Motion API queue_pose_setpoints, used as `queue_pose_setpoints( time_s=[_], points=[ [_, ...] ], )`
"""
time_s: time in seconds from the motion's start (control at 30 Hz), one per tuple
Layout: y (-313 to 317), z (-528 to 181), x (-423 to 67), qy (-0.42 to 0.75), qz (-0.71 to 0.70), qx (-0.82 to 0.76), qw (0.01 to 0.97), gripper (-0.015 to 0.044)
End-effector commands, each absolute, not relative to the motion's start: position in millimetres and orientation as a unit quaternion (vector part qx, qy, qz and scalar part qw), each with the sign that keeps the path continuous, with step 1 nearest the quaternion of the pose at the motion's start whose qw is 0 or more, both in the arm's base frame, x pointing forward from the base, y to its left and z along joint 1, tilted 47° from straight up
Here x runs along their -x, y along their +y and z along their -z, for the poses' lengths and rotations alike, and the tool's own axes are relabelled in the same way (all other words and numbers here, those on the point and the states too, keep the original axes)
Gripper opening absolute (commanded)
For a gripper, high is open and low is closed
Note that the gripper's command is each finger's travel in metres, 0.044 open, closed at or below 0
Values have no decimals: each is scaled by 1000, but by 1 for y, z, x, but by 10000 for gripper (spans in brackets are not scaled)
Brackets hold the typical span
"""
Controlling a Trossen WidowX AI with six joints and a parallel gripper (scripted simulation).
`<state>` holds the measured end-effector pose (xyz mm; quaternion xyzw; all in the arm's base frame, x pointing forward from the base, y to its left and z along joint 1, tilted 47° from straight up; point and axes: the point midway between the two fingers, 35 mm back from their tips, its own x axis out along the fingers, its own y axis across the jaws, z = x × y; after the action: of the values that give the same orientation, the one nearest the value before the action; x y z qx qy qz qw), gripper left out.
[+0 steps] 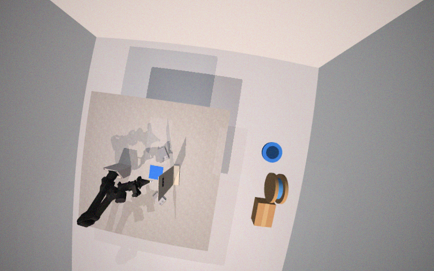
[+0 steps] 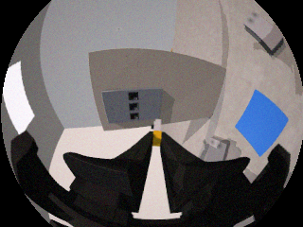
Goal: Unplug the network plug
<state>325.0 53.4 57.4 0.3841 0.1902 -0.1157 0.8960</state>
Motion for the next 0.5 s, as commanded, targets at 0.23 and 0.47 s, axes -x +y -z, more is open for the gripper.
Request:
queue_pose_setpoints(
  time_s=[0.23,0.47],
  points=[
    [20,-20,-319,198,235,-385,871,0],
    [-2,2,-308,197,307,-375,852,0]
  ],
)
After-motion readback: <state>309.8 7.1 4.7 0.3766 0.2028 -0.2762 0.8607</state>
